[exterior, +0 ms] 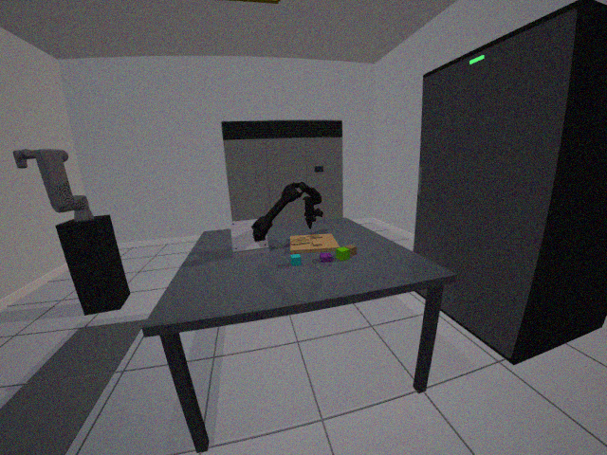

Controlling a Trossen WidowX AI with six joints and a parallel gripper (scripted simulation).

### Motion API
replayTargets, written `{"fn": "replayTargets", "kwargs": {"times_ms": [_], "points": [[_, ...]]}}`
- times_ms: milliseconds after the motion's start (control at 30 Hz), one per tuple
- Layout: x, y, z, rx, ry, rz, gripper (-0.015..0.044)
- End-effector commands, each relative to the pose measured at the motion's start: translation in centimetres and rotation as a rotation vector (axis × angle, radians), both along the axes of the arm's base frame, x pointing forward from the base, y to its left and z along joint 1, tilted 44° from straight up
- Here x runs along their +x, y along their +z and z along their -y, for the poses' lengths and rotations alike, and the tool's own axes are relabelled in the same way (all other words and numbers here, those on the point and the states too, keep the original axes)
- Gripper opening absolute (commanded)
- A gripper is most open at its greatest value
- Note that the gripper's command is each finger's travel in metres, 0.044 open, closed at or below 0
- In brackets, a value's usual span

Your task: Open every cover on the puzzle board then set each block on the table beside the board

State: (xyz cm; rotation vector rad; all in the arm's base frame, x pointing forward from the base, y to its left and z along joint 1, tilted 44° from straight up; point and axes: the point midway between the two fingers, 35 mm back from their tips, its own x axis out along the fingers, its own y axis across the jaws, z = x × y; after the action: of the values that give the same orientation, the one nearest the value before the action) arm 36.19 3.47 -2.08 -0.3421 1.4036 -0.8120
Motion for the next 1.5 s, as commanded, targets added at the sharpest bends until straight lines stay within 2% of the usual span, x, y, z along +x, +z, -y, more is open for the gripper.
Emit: {"fn": "replayTargets", "kwargs": {"times_ms": [0, 1467], "points": [[0.0, 0.0, 0.1, -0.011, -0.007, 0.005, 0.0], [0.0, -2.0, 2.0, -0.011, -0.007, 0.006, 0.0]]}}
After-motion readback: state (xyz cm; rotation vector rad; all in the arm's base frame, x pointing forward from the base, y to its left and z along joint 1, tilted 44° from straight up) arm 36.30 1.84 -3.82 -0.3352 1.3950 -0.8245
